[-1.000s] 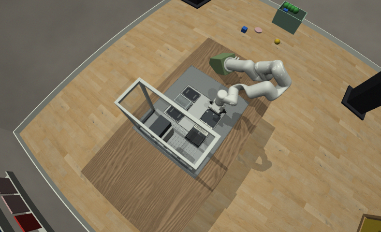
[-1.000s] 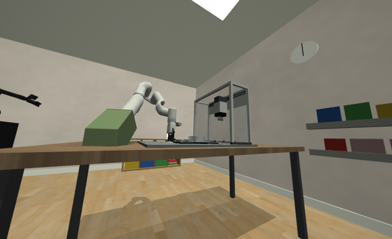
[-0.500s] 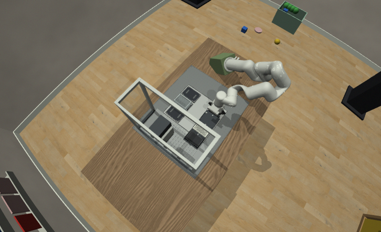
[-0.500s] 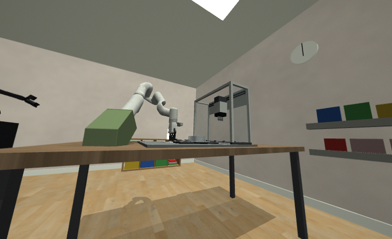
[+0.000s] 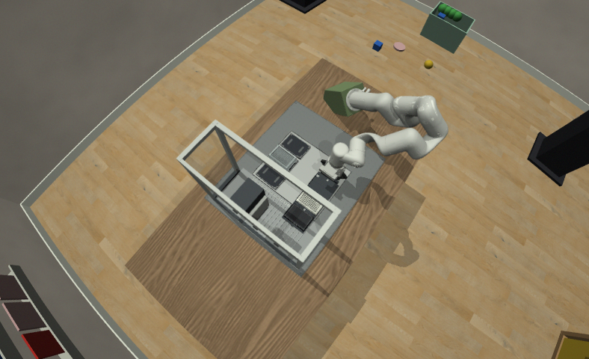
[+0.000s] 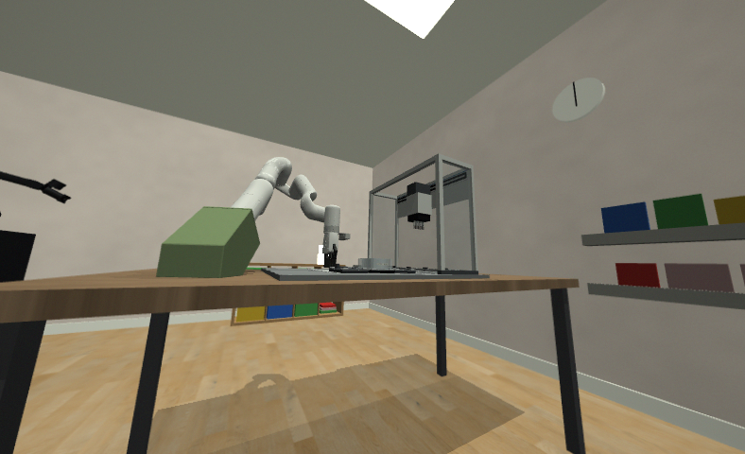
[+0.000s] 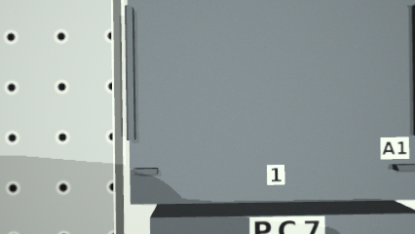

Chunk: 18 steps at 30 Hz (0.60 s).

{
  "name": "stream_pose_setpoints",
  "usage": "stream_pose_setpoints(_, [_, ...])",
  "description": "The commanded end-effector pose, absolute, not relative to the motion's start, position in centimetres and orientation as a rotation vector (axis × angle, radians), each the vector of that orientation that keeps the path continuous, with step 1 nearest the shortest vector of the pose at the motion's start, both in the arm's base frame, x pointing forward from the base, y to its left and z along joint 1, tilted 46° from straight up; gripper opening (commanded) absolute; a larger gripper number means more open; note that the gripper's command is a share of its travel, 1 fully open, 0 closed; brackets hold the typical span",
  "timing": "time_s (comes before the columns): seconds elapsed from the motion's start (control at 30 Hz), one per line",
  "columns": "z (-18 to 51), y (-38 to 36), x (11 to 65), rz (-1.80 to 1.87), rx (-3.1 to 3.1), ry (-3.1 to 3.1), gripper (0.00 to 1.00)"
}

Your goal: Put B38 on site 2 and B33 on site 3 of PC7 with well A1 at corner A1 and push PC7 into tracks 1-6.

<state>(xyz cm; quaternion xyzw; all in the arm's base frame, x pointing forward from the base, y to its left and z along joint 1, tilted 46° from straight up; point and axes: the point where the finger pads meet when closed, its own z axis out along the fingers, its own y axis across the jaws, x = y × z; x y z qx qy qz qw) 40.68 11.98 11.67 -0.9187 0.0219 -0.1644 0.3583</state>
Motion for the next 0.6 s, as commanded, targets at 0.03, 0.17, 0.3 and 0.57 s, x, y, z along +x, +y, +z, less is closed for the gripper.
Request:
stream_pose_setpoints(0.03, [11.9,11.8,41.2,-0.428,-2.370,0.057,0.82])
stream_pose_setpoints(0.17, [12.0,11.8,41.4,-0.428,-2.370,0.057,0.82])
stream_pose_setpoints(0.3, [12.1,11.8,41.8,-0.428,-2.370,0.057,0.82])
stream_pose_setpoints(0.57, [12.3,11.6,42.6,-0.428,-2.370,0.057,0.82])
